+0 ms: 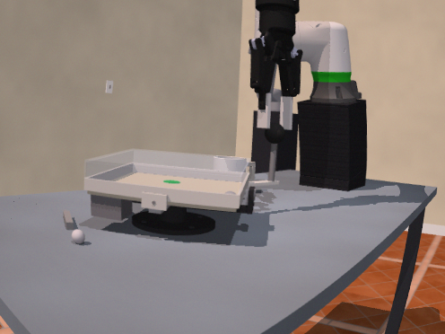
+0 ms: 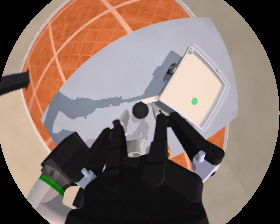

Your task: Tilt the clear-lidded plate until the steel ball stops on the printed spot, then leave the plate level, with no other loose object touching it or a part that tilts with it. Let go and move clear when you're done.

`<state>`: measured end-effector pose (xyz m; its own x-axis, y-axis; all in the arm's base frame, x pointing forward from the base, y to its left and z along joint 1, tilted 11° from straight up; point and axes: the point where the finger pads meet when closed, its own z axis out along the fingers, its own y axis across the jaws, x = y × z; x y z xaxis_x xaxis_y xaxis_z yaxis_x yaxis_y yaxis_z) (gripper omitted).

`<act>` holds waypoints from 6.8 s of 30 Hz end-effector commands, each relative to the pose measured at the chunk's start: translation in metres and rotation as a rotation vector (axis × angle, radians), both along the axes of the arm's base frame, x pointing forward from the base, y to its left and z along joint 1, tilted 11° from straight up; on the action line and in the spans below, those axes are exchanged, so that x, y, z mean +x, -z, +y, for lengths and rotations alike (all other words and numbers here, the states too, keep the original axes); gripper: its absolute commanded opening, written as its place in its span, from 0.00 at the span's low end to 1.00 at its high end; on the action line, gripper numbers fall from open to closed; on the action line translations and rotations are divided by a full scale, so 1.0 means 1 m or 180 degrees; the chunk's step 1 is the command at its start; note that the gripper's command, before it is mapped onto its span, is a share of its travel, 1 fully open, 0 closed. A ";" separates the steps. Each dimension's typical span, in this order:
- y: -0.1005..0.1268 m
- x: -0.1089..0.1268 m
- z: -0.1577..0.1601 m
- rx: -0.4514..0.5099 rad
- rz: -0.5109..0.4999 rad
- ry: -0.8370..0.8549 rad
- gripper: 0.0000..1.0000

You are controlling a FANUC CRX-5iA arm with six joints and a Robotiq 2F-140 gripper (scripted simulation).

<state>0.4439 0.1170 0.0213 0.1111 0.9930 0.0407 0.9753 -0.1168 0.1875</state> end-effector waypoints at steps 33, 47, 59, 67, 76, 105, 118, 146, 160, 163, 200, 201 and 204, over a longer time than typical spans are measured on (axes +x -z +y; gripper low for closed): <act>0.006 0.001 0.001 0.0000 -0.0001 0.0000 0.42; 0.006 0.001 0.001 0.0000 -0.0001 0.0000 0.42; 0.006 0.001 0.001 0.0000 -0.0001 0.0000 0.42; 0.007 0.001 0.001 0.0000 -0.0001 0.0000 0.42; 0.012 0.002 0.001 0.0000 -0.0001 0.0000 0.42; 0.036 0.007 0.001 0.0000 -0.0001 0.0000 0.42; 0.040 0.008 0.001 0.0000 -0.0001 0.0000 0.42; 0.040 0.008 0.001 0.0000 -0.0001 0.0000 0.42; 0.040 0.008 0.001 0.0000 -0.0001 0.0000 0.10; 0.040 0.008 0.001 0.0000 -0.0001 0.0000 0.10; 0.041 0.008 0.000 0.0000 -0.0001 0.0000 0.10; 0.041 0.008 0.000 0.0000 -0.0001 0.0000 0.10; 0.040 0.008 -0.001 0.0000 -0.0001 0.0000 0.10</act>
